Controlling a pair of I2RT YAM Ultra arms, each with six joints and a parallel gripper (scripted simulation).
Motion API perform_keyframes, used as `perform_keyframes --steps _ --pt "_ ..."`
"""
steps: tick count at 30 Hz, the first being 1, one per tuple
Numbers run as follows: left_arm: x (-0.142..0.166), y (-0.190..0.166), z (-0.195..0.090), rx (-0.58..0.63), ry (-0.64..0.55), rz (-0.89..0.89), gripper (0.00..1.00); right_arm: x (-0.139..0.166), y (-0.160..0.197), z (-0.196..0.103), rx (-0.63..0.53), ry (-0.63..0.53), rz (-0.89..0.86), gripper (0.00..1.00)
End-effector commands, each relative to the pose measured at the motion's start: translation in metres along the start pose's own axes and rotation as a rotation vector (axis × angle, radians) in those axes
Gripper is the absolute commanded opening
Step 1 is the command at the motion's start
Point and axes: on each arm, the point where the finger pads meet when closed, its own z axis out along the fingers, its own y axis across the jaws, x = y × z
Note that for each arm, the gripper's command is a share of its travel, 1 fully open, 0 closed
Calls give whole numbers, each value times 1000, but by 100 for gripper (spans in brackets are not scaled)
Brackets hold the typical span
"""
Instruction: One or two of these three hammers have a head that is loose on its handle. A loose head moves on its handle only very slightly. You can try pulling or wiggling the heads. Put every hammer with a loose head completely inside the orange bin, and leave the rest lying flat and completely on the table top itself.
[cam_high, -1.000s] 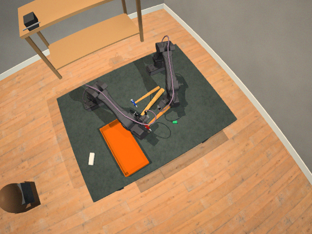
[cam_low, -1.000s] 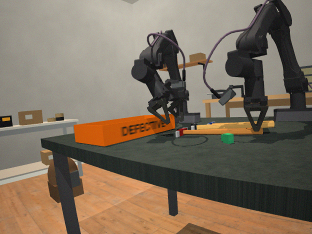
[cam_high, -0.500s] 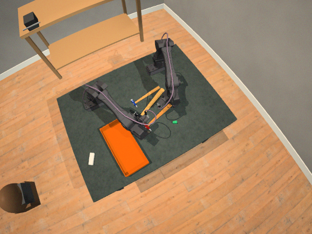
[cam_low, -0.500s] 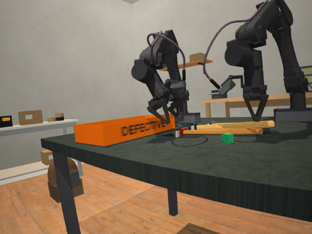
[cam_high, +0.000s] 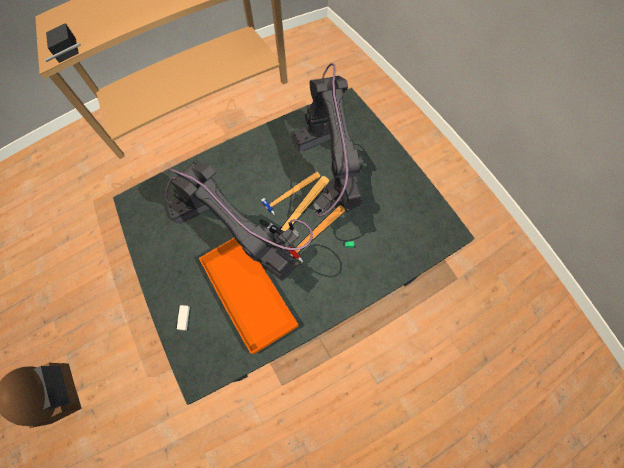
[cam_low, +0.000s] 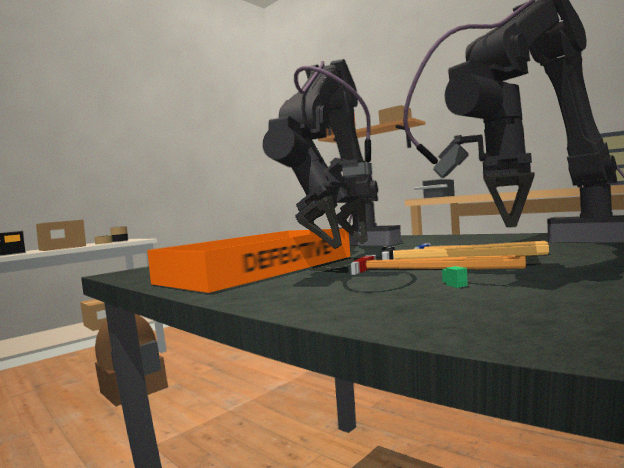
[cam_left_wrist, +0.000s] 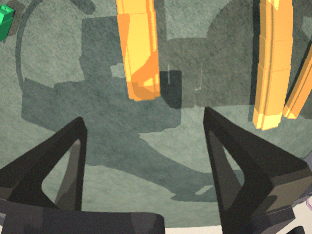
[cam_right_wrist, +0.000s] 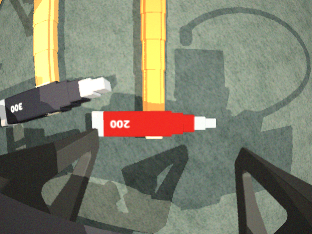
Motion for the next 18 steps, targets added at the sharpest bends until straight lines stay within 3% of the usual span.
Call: perform_keyframes --steps 1,3,4,6,7,13,18 --pt "-6 7 -11 -42 -28 -9 66 -4 10 -3 -34 -21 27 77" --pt "-6 0 -8 -42 -25 -6 46 -8 24 -6 -76 -21 75 55" --pt "-7 -4 -8 -46 -26 -4 46 -10 33 -9 -100 -20 104 43" --pt "-7 -4 -8 -46 -26 -4 46 -10 33 -9 -100 -20 104 43" --pt "-7 -9 -7 -49 -30 -2 46 -13 42 -11 -130 -17 154 37" --pt "-3 -52 -2 -47 -28 34 46 -34 104 -19 -295 38 454 37" --pt "1 -75 2 -48 -28 52 46 -41 138 -21 -354 135 646 37"
